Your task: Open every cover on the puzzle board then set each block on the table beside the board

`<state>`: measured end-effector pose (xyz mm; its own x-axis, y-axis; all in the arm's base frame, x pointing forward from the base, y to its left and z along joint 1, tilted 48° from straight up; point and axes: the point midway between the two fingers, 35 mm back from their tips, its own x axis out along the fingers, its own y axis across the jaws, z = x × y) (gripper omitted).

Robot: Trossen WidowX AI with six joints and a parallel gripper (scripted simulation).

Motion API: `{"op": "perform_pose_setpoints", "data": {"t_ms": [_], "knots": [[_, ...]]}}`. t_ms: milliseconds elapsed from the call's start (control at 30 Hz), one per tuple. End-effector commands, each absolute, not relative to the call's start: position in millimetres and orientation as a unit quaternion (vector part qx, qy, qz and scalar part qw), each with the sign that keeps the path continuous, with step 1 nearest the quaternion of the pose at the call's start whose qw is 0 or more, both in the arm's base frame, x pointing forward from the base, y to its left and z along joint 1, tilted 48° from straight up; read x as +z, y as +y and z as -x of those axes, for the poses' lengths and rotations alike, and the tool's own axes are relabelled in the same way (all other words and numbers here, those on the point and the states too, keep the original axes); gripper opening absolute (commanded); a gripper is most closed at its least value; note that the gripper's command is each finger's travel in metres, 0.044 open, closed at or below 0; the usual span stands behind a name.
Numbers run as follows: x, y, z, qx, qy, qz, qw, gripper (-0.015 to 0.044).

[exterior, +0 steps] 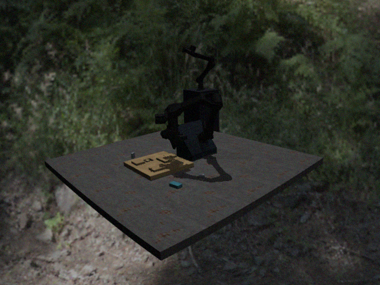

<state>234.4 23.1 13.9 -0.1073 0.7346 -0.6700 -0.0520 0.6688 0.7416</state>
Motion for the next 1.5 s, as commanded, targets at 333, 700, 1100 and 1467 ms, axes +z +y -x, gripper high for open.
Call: {"op": "perform_pose_setpoints", "data": {"t_ms": [333,700,1100,1467], "knots": [[11.6,25.0,-234.7,0.319,0.671,-0.25,0.621,0.0],[3.8,32.7,-234.5,0.318,0.672,-0.249,0.621,0.0],[-4.5,41.4,-233.7,0.318,0.672,-0.249,0.621,0.0],[-11.7,49.4,-232.5,0.319,0.671,-0.25,0.621,0.0]]}}
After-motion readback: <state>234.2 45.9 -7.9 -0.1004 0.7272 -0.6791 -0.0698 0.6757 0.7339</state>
